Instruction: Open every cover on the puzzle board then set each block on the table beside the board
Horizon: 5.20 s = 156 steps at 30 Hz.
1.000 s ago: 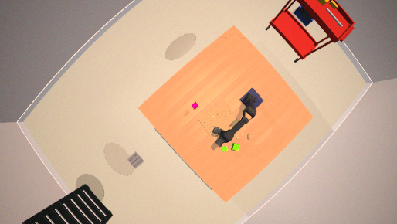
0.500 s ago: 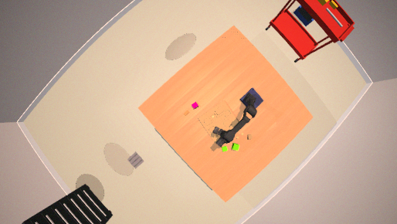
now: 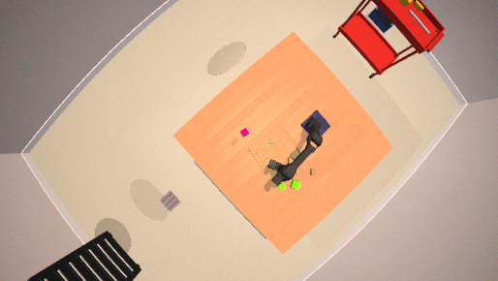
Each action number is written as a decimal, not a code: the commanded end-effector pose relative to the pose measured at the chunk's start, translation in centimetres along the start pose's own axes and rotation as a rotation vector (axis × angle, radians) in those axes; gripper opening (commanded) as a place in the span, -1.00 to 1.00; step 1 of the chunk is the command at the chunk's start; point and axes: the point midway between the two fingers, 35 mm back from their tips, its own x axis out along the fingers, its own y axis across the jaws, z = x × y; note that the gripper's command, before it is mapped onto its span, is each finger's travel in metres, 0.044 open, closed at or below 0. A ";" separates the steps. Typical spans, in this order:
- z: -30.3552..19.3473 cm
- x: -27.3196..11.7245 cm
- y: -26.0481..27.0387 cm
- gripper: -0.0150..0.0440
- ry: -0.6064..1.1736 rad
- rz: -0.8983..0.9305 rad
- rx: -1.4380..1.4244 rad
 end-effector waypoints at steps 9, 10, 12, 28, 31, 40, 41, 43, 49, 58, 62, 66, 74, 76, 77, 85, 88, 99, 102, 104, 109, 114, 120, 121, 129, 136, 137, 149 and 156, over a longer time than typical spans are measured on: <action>-1.4 -0.9 -2.7 -0.22 -0.001 -0.007 -0.004; -1.6 -0.9 -3.1 -0.22 -0.001 -0.008 -0.004; -2.0 -0.9 -3.8 -0.22 -0.001 -0.008 -0.004; -5.8 -1.1 -8.9 -0.22 0.002 -0.013 -0.004; -6.6 -1.1 -9.8 -0.22 0.002 -0.014 -0.004; -9.2 -1.2 -12.3 -0.22 0.004 -0.016 -0.003; -9.5 -1.2 -12.6 -0.22 0.004 -0.016 -0.003; -10.1 -1.2 -13.1 -0.22 0.005 -0.017 -0.003; -11.9 -1.2 -14.6 -0.22 0.006 -0.018 -0.003; -14.9 -1.2 -16.5 -0.22 0.009 -0.019 -0.003; -16.3 -1.2 -17.3 -0.22 0.010 -0.020 -0.003; -17.7 -1.3 -18.0 -0.22 0.011 -0.020 -0.003; -20.6 -1.3 -19.2 -0.22 0.014 -0.020 -0.003; -21.3 -1.2 -19.5 -0.22 0.014 -0.021 -0.003; -21.7 -1.2 -19.6 -0.22 0.015 -0.021 -0.003; -24.6 -1.2 -20.4 -0.22 0.017 -0.020 -0.003; -25.2 -1.2 -20.5 -0.22 0.018 -0.020 -0.003; -25.1 0.2 -20.8 -0.22 0.018 -0.021 -0.003; -25.1 0.7 -20.8 -0.22 0.018 -0.021 -0.003; -25.1 1.0 -20.9 -0.22 0.018 -0.021 -0.003; -25.1 1.8 -21.0 -0.22 0.018 -0.021 -0.003; -25.1 2.6 -21.0 -0.22 0.018 -0.021 -0.003; -25.1 3.6 -21.1 -0.22 0.018 -0.021 -0.003; -25.1 3.8 -21.1 -0.22 0.018 -0.021 -0.003; -25.1 5.1 -21.1 -0.22 0.018 -0.021 -0.003; -25.1 6.2 -21.1 -0.22 0.018 -0.021 -0.003; -25.2 6.4 -21.1 -0.22 0.018 -0.021 -0.003; -25.3 8.3 -20.9 -0.22 0.018 -0.020 -0.003; -25.4 9.4 -20.7 -0.22 0.018 -0.020 -0.003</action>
